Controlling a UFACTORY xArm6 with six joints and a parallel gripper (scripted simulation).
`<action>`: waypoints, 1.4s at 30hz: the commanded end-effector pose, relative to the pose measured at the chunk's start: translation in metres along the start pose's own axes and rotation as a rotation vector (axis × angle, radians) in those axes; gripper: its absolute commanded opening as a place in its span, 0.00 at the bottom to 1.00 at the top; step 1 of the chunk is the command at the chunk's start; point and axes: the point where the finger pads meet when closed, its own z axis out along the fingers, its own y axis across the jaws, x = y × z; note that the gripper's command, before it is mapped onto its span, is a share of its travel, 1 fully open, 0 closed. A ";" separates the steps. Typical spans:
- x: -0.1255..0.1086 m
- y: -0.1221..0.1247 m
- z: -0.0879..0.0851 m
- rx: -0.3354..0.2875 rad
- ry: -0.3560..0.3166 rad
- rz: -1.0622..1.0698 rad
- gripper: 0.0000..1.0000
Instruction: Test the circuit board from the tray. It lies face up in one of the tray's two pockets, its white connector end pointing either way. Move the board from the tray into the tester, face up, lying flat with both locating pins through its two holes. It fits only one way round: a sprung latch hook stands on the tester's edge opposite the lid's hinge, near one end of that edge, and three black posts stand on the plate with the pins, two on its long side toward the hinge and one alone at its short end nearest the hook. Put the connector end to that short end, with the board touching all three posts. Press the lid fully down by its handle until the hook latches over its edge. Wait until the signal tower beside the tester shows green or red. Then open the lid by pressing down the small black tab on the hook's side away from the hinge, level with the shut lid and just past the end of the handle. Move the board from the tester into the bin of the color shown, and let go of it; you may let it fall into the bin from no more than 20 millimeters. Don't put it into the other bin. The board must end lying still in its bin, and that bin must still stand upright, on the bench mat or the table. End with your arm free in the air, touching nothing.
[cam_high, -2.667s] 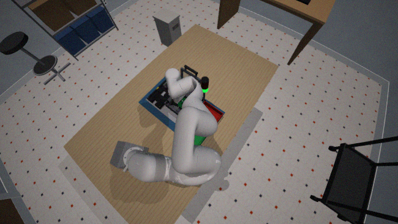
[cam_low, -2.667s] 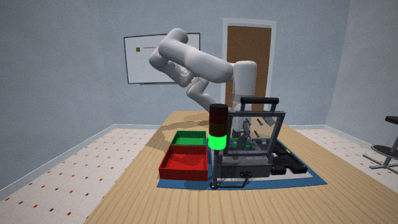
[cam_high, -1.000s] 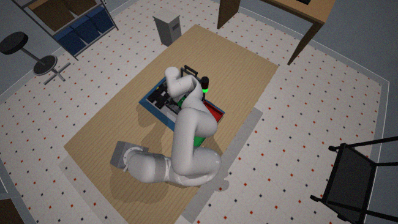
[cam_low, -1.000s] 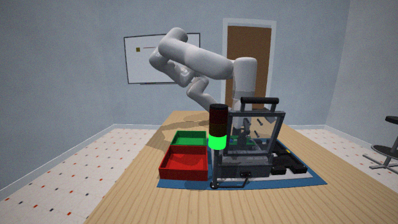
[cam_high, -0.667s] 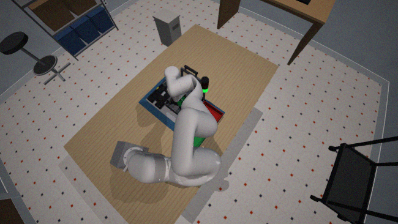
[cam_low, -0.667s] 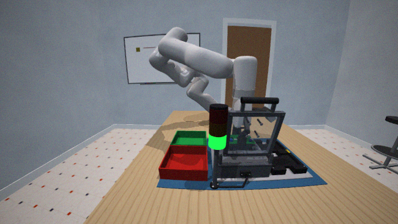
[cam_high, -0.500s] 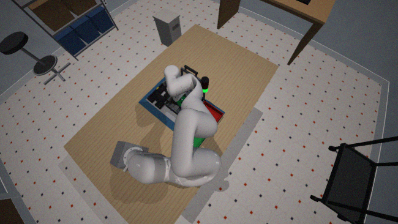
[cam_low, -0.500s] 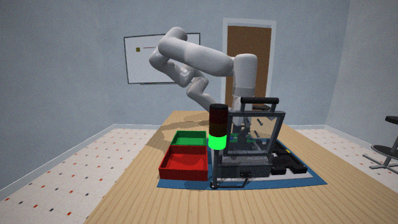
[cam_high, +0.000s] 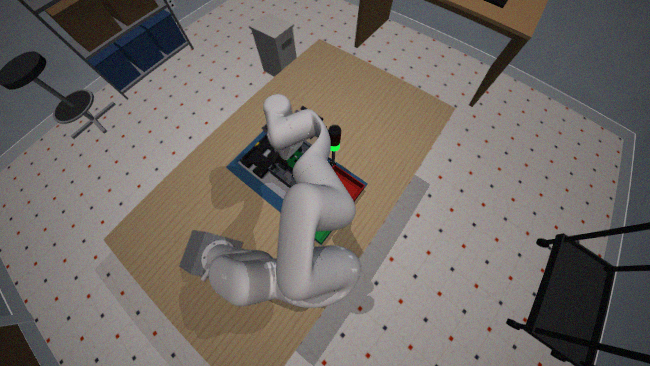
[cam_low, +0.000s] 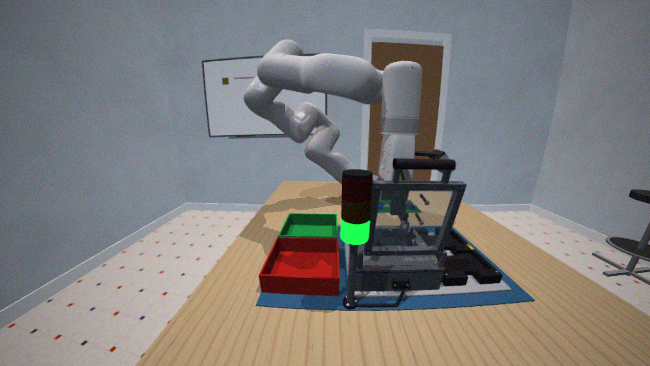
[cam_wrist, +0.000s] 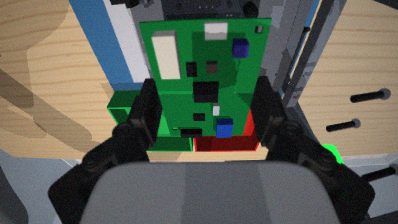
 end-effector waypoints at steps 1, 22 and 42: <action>0.000 0.001 -0.013 -0.001 0.000 0.001 0.79; -0.001 0.000 -0.023 -0.001 0.000 0.001 0.79; -0.072 -0.037 -0.002 -0.001 0.000 0.001 0.79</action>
